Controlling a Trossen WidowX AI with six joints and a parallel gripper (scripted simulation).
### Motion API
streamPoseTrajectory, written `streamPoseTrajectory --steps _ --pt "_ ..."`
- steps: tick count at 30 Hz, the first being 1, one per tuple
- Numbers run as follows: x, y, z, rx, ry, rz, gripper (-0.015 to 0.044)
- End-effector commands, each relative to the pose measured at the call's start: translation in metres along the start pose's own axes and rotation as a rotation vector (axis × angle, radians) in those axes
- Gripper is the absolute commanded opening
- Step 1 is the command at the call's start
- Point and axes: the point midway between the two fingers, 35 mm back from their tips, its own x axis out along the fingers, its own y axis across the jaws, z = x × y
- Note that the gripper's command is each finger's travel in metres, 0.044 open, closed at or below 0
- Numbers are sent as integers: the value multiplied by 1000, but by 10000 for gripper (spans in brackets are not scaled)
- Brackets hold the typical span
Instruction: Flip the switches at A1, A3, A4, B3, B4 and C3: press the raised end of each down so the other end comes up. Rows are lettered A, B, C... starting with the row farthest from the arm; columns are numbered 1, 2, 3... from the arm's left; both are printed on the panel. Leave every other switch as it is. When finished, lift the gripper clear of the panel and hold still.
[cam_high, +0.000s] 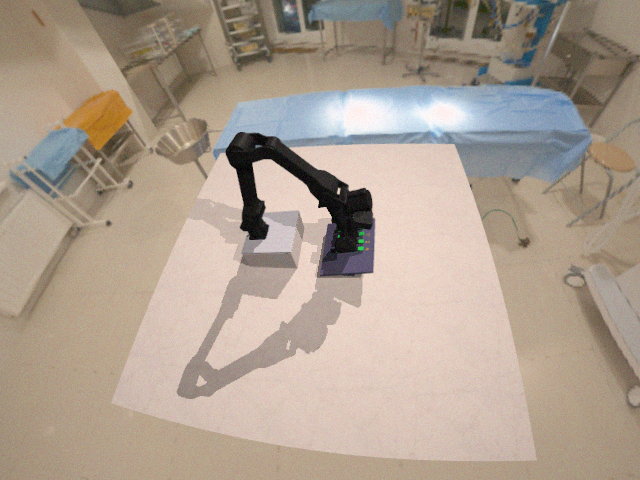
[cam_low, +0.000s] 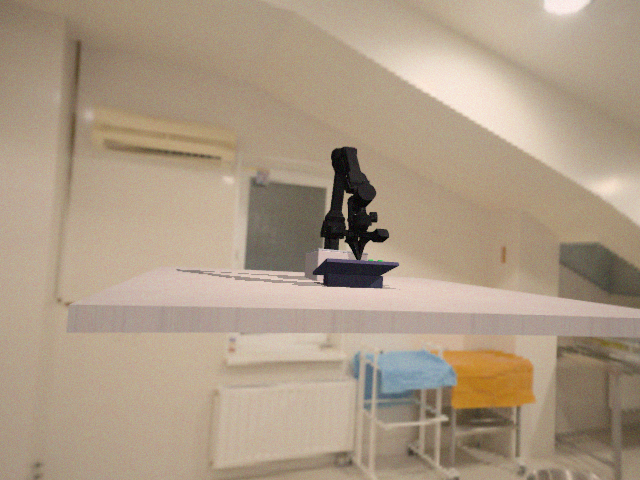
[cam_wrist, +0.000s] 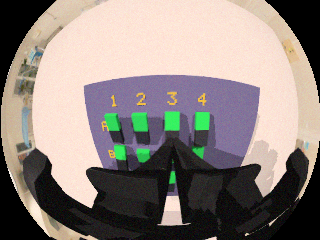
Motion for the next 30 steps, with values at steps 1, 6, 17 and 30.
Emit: streamPoseTrajectory --steps 1,6,17,30 --pt "1 0 0 -3 0 3 0" --pt "2 0 0 -3 -1 3 0" --pt "3 1 0 -3 -1 3 0" --pt "5 1 0 -3 -1 3 0"
